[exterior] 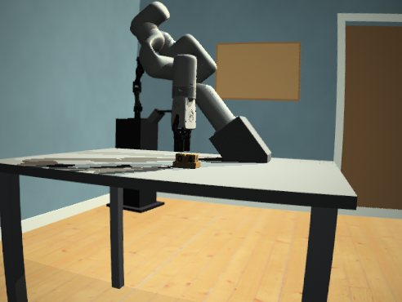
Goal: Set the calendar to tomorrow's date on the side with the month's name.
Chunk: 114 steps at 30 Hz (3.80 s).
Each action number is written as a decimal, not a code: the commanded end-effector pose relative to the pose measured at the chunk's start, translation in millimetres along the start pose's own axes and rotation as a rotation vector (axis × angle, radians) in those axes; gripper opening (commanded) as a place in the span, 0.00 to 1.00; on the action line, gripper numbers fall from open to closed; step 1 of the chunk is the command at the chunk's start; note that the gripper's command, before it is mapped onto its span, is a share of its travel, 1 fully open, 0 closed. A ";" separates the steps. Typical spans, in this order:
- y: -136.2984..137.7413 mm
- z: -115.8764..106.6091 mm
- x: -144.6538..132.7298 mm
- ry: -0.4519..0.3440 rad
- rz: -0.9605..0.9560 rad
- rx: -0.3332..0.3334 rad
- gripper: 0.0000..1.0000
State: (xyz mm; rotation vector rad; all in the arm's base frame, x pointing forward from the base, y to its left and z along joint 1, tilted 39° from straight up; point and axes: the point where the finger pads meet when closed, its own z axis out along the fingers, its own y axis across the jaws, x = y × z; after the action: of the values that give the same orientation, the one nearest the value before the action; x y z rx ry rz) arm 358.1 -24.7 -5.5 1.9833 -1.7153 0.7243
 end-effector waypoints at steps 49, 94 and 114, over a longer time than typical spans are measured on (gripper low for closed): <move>-1.2 27.4 -0.1 -0.001 0.001 0.003 0.49; -1.2 27.4 -0.1 -0.001 0.001 0.003 0.29; -1.2 24.1 -0.1 -0.001 0.001 0.003 0.29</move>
State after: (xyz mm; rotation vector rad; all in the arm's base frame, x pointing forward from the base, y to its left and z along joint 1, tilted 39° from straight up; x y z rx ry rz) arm 361.0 -41.7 -26.8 1.9829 -1.7151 0.7238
